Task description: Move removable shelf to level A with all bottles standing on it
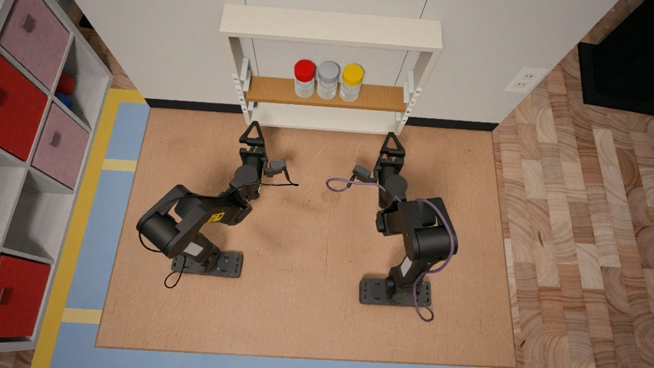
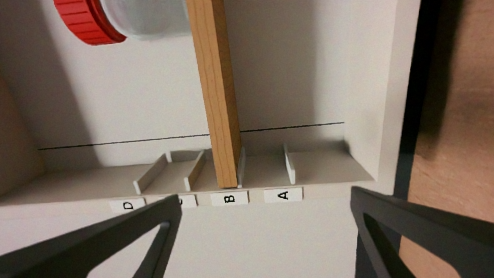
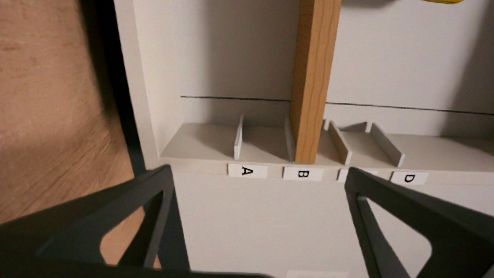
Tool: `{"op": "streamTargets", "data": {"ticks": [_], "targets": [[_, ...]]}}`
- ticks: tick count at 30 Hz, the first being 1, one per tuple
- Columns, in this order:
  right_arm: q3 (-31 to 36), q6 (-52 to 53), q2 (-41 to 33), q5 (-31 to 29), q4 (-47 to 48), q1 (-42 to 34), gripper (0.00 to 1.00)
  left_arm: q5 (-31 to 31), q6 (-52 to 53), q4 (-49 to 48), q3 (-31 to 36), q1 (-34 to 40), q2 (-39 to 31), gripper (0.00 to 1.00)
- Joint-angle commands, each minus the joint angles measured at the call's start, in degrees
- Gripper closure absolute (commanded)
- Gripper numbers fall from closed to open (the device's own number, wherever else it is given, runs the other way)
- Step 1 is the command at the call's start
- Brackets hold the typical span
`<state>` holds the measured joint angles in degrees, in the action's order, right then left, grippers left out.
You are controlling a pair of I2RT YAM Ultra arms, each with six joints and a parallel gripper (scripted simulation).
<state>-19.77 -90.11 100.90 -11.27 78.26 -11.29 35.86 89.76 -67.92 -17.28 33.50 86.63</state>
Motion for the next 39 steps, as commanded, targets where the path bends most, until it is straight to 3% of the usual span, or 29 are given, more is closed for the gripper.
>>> {"op": "streamTargets", "data": {"ticks": [1, 16, 33, 39], "targets": [[-1.82, 0.08, 0.21, 0.53, 1.25, 0.6, 0.0, -0.52, 0.25, -0.3, -1.65, -0.46, 0.51, 0.0], [-5.43, 0.01, -14.59, 0.48, -16.62, 0.58, 0.0, -0.4, 0.72, 17.39, -7.35, -0.42, -12.33, 0.0], [-12.14, 0.02, -24.94, 0.46, -33.76, 0.57, 0.0, -0.41, 0.62, 33.83, -15.95, -0.42, -19.99, 0.0], [-12.5, 0.08, -24.89, 0.5, -34.42, 0.59, 0.0, -0.48, 0.35, 34.73, -16.38, -0.46, -19.98, 0.0]]}}
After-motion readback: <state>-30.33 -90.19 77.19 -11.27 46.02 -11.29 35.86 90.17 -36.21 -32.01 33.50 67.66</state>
